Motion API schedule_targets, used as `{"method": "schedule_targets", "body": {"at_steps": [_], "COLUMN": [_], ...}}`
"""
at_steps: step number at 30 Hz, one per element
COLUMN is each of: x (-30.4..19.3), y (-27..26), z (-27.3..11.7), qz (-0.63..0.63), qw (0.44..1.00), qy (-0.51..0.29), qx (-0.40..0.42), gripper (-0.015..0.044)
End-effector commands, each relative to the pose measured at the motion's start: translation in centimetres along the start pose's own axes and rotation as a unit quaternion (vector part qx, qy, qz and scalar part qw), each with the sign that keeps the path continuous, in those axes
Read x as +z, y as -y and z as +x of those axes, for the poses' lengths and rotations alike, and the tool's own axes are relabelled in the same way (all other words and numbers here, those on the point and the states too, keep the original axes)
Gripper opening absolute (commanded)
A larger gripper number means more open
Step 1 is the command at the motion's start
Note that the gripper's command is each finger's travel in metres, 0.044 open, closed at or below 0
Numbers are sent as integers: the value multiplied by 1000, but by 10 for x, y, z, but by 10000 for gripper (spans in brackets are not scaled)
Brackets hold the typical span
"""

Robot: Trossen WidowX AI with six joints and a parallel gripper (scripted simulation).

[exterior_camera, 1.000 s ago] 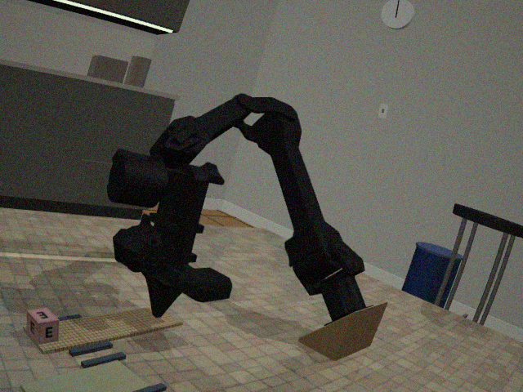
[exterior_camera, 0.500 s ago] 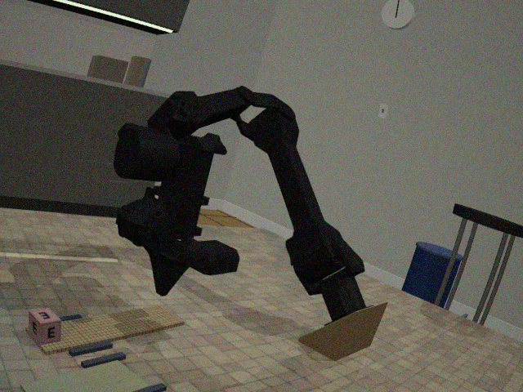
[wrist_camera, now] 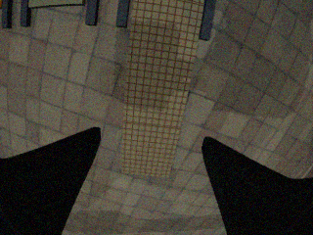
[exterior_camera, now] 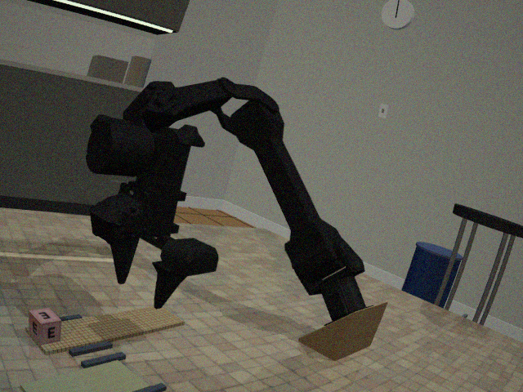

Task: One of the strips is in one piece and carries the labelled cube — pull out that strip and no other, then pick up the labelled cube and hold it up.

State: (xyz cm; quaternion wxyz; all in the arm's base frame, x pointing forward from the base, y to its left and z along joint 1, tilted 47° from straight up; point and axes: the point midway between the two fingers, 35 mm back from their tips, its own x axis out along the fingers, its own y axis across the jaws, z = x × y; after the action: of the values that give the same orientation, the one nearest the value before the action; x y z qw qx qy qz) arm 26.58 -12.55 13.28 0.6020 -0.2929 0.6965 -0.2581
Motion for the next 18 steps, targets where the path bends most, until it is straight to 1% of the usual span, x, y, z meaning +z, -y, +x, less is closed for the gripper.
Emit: {"method": "schedule_targets", "body": {"at_steps": [1, 18], "x": [16, 68], "y": [0, 3], "z": [-2, -9], "qz": [1, 2], "qw": [1000, 1000], "qy": [1, 2], "qx": [1, 1], "gripper": [440, 440]}}
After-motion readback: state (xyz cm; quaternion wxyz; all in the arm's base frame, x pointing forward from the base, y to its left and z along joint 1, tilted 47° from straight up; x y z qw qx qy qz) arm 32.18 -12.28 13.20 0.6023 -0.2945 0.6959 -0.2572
